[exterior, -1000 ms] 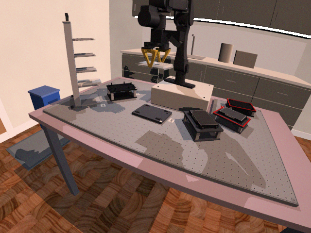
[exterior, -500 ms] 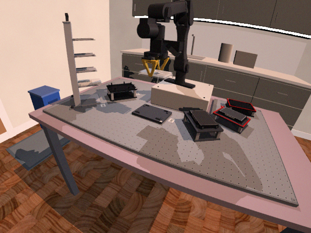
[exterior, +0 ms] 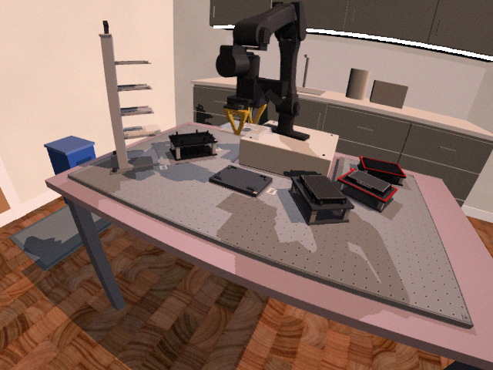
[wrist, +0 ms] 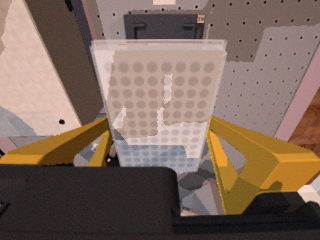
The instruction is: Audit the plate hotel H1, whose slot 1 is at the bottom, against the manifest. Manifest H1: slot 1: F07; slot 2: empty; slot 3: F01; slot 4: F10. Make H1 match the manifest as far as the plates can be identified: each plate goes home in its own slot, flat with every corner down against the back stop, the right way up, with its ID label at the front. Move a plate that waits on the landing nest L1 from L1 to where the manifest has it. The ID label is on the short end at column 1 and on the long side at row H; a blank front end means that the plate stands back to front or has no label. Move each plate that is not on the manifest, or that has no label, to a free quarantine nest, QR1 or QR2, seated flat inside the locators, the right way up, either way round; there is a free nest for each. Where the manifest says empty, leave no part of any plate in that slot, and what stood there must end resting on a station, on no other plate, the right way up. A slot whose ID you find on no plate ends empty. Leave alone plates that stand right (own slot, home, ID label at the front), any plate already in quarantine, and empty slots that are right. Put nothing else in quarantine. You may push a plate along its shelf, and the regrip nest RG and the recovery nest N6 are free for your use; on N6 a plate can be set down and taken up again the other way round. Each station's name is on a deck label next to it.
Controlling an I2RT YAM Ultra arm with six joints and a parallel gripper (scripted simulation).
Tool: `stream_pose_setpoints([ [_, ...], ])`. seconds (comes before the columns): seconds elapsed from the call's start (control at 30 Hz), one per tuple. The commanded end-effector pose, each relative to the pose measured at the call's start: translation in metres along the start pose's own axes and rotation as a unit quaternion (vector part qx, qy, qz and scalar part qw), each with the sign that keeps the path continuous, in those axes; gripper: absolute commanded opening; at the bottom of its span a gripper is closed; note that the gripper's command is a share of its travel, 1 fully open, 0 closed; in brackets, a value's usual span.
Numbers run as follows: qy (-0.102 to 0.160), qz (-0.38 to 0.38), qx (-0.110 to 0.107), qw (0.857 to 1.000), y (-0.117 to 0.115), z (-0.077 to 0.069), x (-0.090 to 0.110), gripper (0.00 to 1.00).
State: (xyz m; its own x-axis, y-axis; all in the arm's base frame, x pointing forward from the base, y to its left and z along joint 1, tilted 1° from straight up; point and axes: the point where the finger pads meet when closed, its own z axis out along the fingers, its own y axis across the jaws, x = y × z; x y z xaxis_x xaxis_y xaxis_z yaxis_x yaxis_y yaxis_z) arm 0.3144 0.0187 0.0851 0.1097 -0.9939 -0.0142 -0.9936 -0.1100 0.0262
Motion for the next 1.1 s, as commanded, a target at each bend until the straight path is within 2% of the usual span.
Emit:
stream_pose_setpoints([
  [0.0, 0.001, -0.001, 0.021, 1.000, -0.009, 0.000, 0.001, 0.86],
  [1.07, 0.001, -0.001, 0.021, 1.000, -0.013, 0.075, 0.001, 0.86],
])
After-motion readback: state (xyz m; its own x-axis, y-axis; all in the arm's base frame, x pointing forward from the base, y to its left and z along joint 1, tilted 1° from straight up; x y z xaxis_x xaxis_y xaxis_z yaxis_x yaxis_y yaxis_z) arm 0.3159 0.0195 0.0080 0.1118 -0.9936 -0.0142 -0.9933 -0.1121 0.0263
